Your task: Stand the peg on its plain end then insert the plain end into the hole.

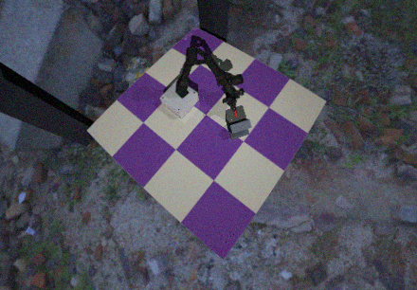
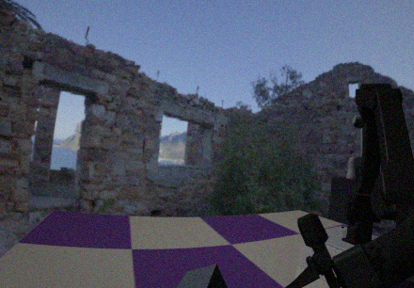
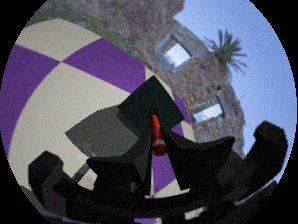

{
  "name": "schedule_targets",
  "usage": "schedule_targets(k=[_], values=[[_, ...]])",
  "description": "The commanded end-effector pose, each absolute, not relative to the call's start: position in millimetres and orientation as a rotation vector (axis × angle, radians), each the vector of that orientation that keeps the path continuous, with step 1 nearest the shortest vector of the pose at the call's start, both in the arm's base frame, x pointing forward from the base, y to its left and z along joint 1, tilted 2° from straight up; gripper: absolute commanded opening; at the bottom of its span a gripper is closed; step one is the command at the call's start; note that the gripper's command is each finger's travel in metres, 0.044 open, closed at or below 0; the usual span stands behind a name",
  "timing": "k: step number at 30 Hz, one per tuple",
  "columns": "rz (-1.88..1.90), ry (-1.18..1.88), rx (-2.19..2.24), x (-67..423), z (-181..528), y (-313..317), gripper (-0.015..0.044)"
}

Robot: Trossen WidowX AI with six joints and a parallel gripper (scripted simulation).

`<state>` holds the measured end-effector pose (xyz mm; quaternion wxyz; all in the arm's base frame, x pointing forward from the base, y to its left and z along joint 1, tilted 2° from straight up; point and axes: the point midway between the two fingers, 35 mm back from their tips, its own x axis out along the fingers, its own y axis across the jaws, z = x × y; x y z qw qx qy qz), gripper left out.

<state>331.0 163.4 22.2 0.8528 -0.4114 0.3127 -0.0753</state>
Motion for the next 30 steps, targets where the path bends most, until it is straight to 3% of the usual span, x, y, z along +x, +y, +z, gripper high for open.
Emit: schedule_targets(k=[1, 30], values=[[-0.166, 0.655, -0.873, 334.4, 20.5, 161.0, 0.0], [-0.173, 0.651, -0.869, 345.9, 14.6, 154.9, 0.0]])
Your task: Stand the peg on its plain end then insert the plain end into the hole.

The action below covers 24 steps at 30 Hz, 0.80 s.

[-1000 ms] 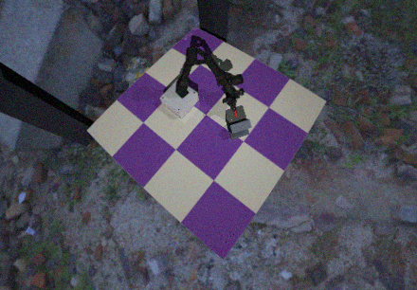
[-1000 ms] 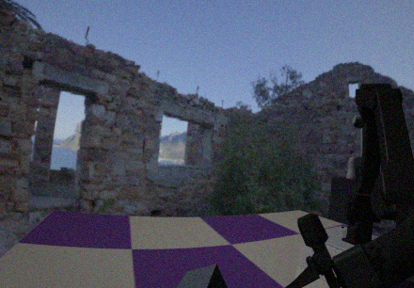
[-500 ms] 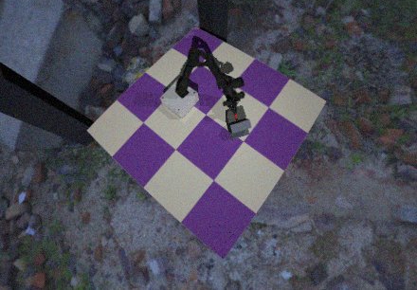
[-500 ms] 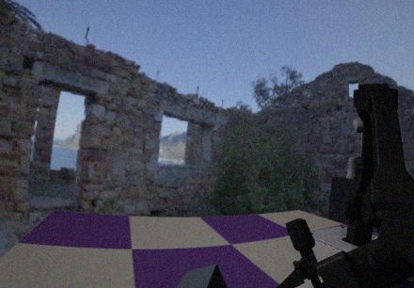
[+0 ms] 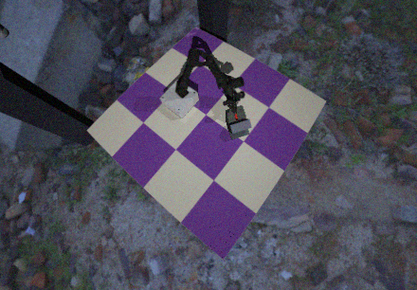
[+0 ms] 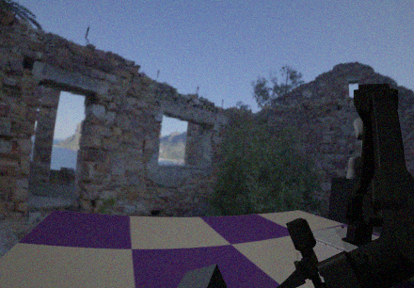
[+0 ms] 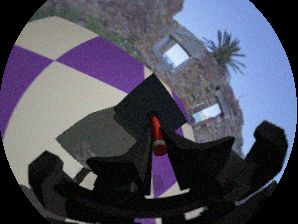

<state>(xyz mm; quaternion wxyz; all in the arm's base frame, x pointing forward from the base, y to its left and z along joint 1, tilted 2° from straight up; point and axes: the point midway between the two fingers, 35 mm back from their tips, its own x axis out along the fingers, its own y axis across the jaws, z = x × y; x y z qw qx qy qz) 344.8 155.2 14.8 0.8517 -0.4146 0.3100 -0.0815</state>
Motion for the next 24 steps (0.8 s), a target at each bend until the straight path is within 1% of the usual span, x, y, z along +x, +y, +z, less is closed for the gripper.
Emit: schedule_targets(k=[1, 24], values=[[-0.173, 0.651, -0.869, 346.4, 14.3, 154.7, 0.0], [-0.174, 0.65, -0.869, 356.9, 7.2, 151.1, 0.0]])
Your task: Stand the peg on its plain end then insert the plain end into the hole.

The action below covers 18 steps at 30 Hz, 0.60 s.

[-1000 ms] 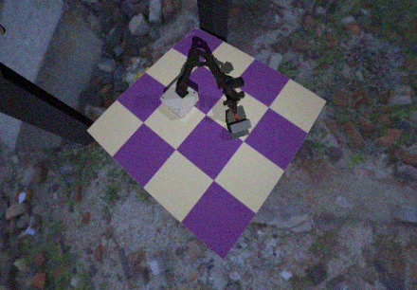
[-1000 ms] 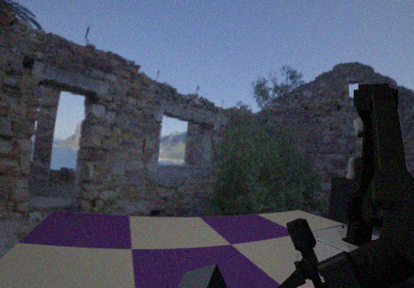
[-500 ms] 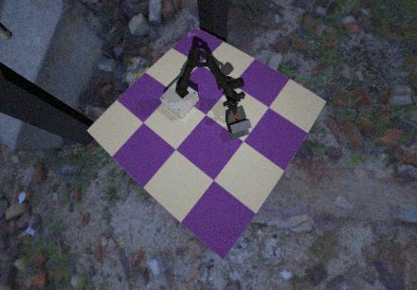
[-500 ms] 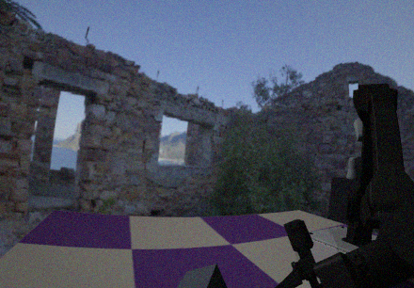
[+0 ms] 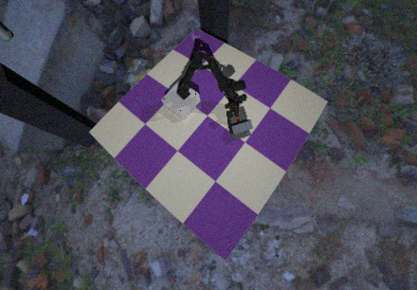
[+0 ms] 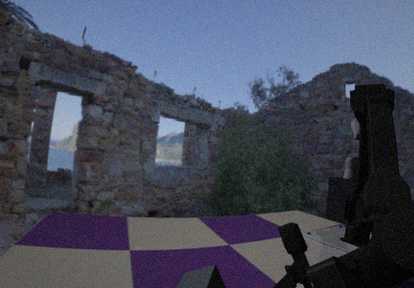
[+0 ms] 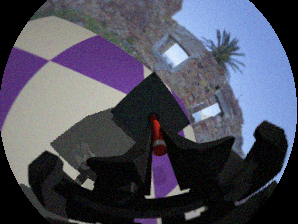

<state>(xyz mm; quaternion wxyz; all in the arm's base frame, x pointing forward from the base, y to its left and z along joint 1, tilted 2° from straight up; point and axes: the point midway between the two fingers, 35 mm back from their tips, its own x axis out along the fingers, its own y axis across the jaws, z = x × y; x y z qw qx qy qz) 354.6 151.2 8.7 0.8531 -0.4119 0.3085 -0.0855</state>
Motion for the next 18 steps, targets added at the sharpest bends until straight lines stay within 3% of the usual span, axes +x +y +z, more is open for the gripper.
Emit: schedule_targets(k=[1, 18], values=[[-0.174, 0.65, -0.869, 357.4, 6.9, 150.9, 0.0], [-0.175, 0.649, -0.869, 366.8, 1.6, 146.1, 0.0]])
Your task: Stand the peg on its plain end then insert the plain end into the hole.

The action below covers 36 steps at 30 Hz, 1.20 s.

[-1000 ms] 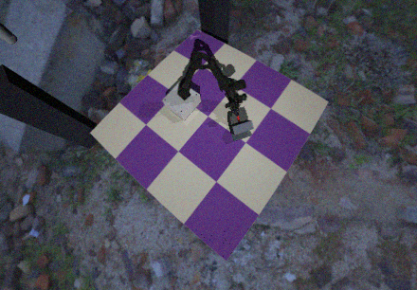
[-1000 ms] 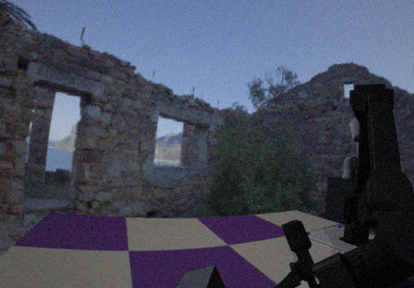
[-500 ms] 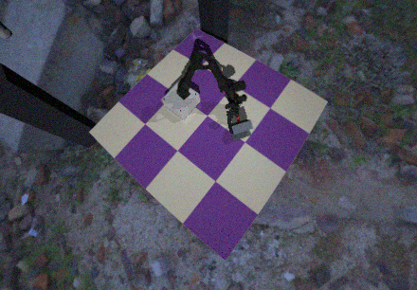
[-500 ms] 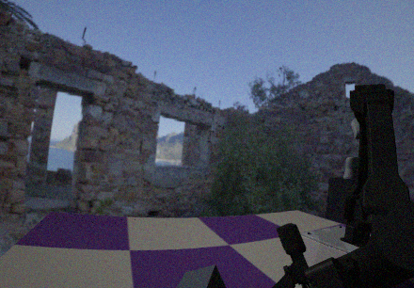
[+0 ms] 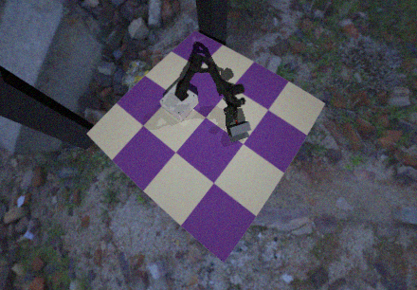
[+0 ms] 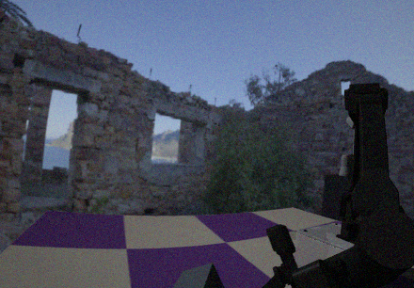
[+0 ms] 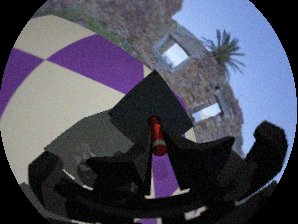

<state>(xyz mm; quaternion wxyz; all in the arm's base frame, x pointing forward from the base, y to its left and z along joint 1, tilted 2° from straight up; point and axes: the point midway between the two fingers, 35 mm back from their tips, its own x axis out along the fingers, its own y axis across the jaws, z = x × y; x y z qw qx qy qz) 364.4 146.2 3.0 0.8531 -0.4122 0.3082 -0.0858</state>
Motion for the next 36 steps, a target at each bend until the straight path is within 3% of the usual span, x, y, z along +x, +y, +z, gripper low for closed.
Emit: schedule_targets(k=[1, 28, 36], values=[[-0.175, 0.649, -0.869, 367.3, 1.3, 145.8, 0.0], [-0.182, 0.649, -0.868, 373.3, -2.0, 141.7, 0.0], [-0.182, 0.649, -0.868, 373.3, -2.0, 141.7, 0.021]])
